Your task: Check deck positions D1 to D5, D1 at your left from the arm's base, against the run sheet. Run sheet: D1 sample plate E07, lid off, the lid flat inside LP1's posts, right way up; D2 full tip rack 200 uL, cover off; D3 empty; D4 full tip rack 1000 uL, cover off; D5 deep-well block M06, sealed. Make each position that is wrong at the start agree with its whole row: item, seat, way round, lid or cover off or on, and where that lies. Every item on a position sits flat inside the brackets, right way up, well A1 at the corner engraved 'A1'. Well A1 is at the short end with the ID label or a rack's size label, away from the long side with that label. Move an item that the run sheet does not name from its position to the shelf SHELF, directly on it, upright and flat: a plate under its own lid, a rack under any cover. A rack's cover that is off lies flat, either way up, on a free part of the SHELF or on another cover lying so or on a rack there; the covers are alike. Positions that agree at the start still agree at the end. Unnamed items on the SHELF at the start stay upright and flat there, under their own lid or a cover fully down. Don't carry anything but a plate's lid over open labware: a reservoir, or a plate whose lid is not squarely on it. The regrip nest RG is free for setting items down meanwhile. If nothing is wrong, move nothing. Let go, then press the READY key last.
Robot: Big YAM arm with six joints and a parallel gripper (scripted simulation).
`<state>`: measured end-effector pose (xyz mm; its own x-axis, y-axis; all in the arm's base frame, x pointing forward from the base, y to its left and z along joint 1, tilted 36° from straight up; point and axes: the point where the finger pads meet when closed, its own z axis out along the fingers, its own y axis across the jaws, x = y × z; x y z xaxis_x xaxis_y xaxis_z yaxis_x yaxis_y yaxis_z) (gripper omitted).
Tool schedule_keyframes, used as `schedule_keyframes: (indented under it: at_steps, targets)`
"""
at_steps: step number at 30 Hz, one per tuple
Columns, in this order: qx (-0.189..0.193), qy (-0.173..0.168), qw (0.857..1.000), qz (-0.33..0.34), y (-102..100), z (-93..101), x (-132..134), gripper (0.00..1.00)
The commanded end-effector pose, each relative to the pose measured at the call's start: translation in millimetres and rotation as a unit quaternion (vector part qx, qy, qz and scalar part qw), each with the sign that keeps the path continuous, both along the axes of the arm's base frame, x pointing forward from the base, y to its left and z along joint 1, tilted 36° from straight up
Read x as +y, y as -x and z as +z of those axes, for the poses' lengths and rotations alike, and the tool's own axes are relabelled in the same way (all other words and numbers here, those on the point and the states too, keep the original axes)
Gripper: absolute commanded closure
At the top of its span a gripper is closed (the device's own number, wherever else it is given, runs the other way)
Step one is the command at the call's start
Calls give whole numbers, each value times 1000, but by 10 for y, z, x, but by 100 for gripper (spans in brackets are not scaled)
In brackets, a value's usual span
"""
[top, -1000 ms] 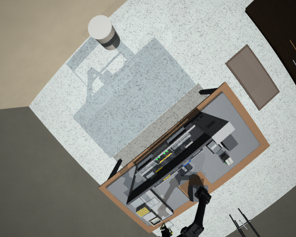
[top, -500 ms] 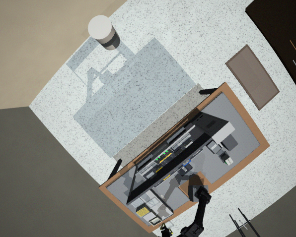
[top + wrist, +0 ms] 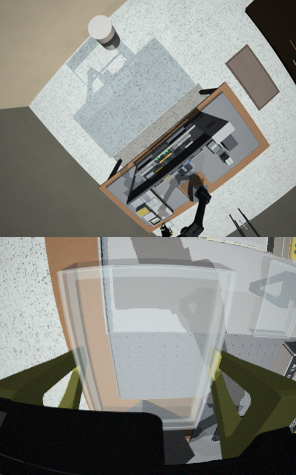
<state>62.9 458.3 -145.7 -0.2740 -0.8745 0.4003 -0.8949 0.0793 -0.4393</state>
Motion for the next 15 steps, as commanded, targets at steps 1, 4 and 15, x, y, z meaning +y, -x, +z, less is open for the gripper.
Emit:
schedule_keyframes:
  at_steps: [1, 4, 15]
  targets:
    - [1, -34, 999, 8, 34, 126, 373, 100]
    - [1, -36, 999, 7, 23, 147, 390, 100]
    - [0, -35, 999, 2, -44, 111, 396, 100]
